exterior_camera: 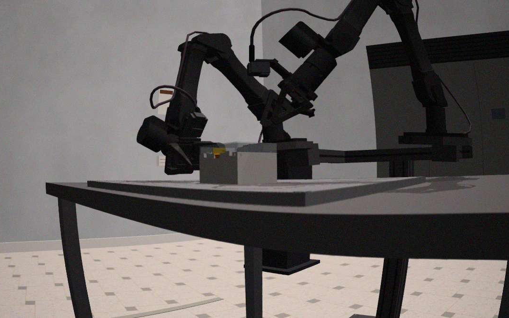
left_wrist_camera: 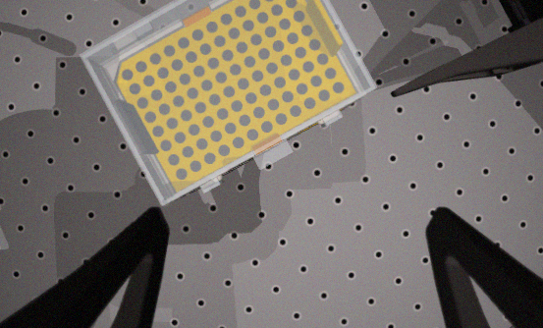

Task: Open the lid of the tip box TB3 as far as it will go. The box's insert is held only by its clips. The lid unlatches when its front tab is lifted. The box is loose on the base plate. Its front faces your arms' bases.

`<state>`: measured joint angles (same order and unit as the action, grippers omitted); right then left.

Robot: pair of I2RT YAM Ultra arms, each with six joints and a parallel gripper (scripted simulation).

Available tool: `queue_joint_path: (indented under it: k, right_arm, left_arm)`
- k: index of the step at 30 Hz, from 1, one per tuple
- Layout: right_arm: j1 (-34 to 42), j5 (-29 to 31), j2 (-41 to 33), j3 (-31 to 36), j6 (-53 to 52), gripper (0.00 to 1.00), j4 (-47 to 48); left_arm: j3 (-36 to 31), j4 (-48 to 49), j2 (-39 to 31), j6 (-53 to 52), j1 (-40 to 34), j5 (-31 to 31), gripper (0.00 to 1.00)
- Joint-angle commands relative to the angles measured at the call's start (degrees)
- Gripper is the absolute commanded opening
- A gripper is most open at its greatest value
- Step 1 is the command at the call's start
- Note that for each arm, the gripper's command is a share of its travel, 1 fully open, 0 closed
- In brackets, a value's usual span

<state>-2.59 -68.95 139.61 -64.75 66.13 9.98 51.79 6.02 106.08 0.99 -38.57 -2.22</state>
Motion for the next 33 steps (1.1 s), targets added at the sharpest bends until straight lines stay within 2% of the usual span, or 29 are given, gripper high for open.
queue_joint_path:
  k: [1, 33]
  right_arm:
    - [0.56, -1.47, 0.47, -1.48, 0.45, 1.0, 0.7]
    - [6.39, 1.77, 3.28, -1.5, -13.06, 1.0, 16.46]
  left_arm:
    - [-0.02, 1.59, -0.52, 0.38, -0.79, -0.43, 1.0]
    - [-0.02, 1.61, -0.51, 0.38, -0.79, -0.43, 1.0]
